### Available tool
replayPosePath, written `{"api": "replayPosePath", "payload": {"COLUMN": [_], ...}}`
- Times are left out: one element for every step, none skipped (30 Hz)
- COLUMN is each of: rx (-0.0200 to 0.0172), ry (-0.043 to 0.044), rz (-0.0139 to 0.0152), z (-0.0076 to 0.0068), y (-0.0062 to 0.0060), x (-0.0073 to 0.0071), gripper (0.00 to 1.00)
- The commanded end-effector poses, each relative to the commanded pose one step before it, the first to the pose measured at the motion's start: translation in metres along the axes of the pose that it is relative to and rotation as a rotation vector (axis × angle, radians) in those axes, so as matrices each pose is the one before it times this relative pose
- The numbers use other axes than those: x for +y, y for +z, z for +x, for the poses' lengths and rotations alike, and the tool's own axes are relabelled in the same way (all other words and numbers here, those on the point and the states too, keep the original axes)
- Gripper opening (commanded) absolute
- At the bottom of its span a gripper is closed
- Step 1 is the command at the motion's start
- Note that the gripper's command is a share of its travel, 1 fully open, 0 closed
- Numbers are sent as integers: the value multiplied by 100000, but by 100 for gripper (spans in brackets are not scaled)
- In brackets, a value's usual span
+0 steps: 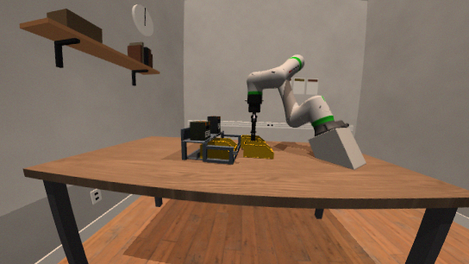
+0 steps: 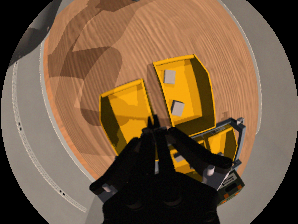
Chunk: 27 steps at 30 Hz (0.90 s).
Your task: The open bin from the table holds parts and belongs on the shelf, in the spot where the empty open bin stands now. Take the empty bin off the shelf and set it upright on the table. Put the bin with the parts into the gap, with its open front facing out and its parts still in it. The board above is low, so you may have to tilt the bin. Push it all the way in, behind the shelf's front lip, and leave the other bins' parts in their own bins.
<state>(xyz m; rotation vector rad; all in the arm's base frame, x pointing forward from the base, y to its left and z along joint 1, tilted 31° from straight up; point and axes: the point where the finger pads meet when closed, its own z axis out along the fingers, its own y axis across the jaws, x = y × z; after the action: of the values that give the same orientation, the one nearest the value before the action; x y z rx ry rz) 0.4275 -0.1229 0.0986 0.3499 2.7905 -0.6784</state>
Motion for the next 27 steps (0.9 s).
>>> {"api": "replayPosePath", "payload": {"rx": [-130,0,0,1,-1,0,0,-1,0,0,1,0,0,1,-1,0,0,0,0,0,0,1,-1,0,1,0,0], "ry": [-1,0,0,-1,1,0,0,0,0,0,0,0,0,-1,1,0,0,0,0,0,0,0,0,0,0,0,0], "rz": [-29,0,0,-1,1,0,0,1,0,0,-1,0,0,-1,1,0,0,0,0,0,0,-1,1,0,-1,0,0], "z": [-53,0,0,1,-1,0,0,-1,0,0,0,0,0,1,-1,0,0,0,0,0,0,0,-1,0,1,0,0], "y": [-951,-280,-289,-296,-302,-306,-309,-310,0,0,-308,-305,-300,-294,-286,-276,-264,-251,-237,-221,-205,-187,-170,-151,-132,0,0], "x": [18,0,0,0,0,0,0,0,0,0,0,0,0,0,0,0,0,0,0,0,0,0,0,0,0,0,0], "gripper": [10,10,10,10,10,10,10,10,10,10,10,10,10,10,10,10,10,10,10,10,10,10,10,10,10,10,10]}}
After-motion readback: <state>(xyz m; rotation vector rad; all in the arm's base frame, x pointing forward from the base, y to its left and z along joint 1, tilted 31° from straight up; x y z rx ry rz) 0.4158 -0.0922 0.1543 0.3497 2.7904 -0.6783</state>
